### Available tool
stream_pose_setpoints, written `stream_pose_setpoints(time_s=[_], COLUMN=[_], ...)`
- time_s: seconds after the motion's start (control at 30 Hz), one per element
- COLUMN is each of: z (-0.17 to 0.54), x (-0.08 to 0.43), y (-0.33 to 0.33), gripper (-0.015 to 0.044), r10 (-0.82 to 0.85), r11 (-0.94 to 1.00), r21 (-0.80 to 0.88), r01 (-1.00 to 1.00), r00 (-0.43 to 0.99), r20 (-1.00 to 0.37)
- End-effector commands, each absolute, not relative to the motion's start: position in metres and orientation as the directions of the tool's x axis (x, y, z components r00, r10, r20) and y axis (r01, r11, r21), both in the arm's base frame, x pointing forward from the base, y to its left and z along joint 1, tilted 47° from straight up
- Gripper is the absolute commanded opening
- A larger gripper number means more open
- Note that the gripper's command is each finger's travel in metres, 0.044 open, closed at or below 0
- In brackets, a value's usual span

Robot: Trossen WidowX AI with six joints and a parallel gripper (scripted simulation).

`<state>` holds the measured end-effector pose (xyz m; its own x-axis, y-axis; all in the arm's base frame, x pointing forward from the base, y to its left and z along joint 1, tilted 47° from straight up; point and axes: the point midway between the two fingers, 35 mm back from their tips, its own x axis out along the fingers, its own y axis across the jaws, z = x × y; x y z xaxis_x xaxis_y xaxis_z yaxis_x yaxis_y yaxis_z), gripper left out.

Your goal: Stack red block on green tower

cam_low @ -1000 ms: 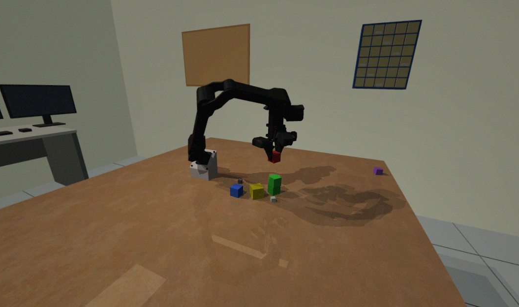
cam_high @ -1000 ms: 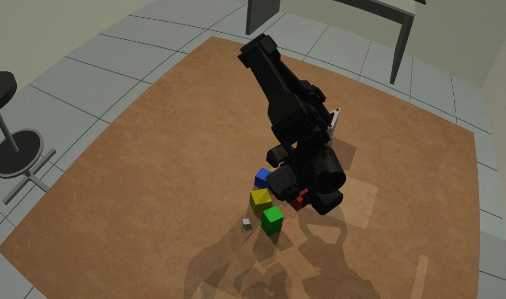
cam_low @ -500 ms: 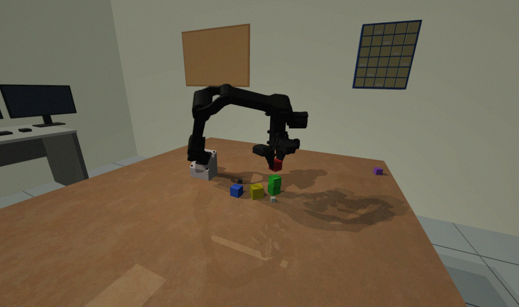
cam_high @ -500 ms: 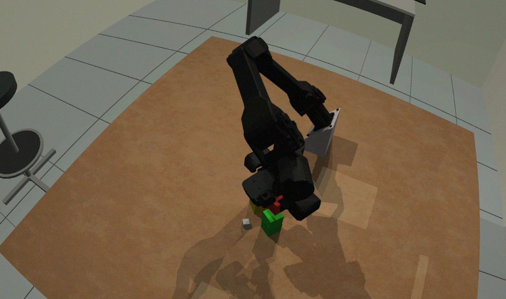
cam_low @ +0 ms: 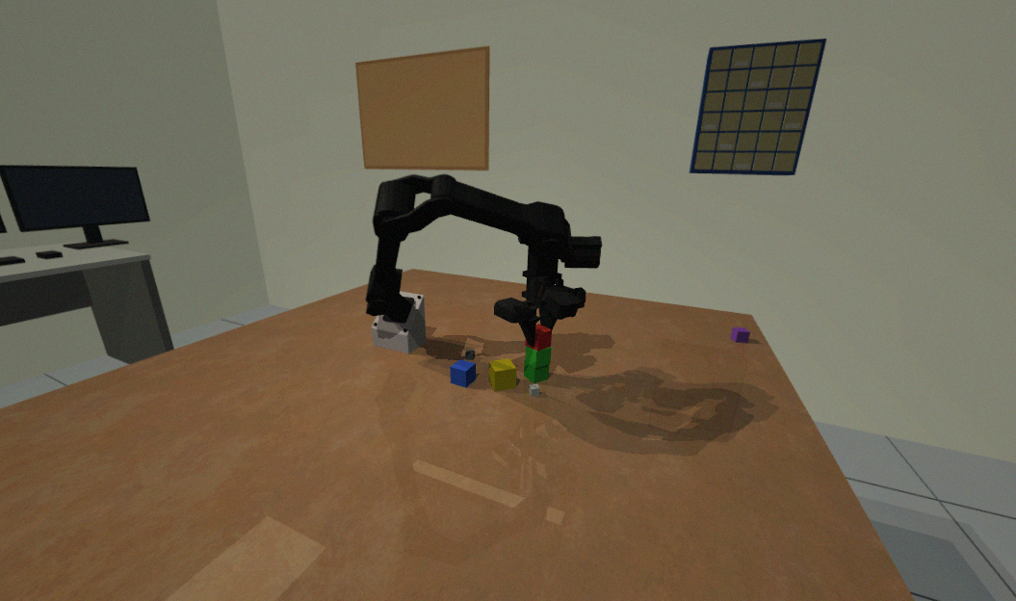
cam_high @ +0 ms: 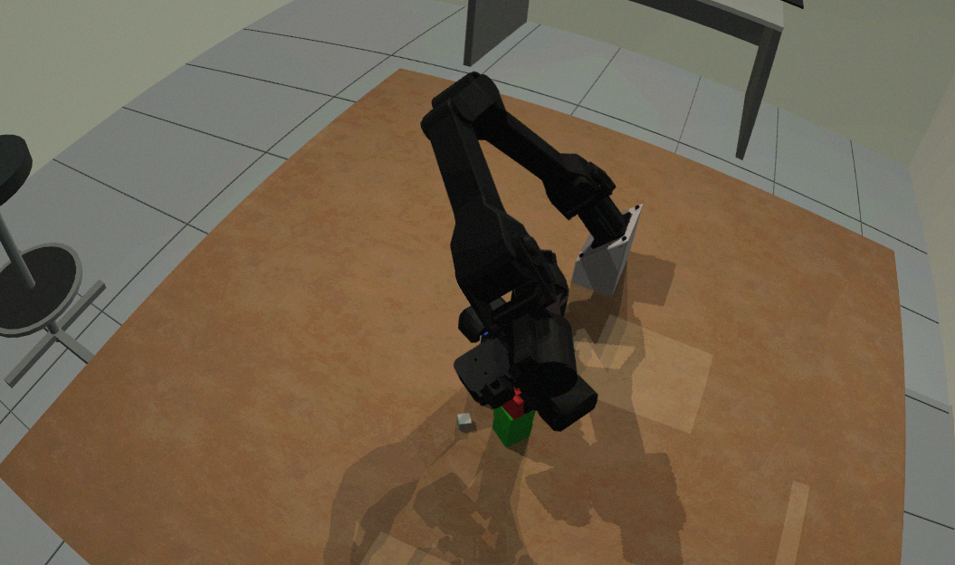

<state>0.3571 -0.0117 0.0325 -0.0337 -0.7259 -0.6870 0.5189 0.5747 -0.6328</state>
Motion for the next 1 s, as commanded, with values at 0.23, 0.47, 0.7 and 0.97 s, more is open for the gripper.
stream_pose_setpoints(time_s=[0.23, 0.47, 0.7, 0.97], z=[0.0326, 0.0321, 0.0321, 0.0321], x=[0.3574, 0.3570, 0.3570, 0.3570], y=[-0.0118, -0.0114, -0.0114, -0.0114], gripper=[0.0000, 0.0053, 0.0236, 0.0440], r10=[-0.727, -0.726, -0.726, -0.726], r11=[0.577, 0.577, 0.577, 0.577], r21=[-0.633, -0.632, -0.632, -0.632], r01=[0.517, 0.517, 0.517, 0.517], r00=[-0.028, -0.031, -0.031, -0.031], r20=[-0.686, -0.687, -0.687, -0.687])
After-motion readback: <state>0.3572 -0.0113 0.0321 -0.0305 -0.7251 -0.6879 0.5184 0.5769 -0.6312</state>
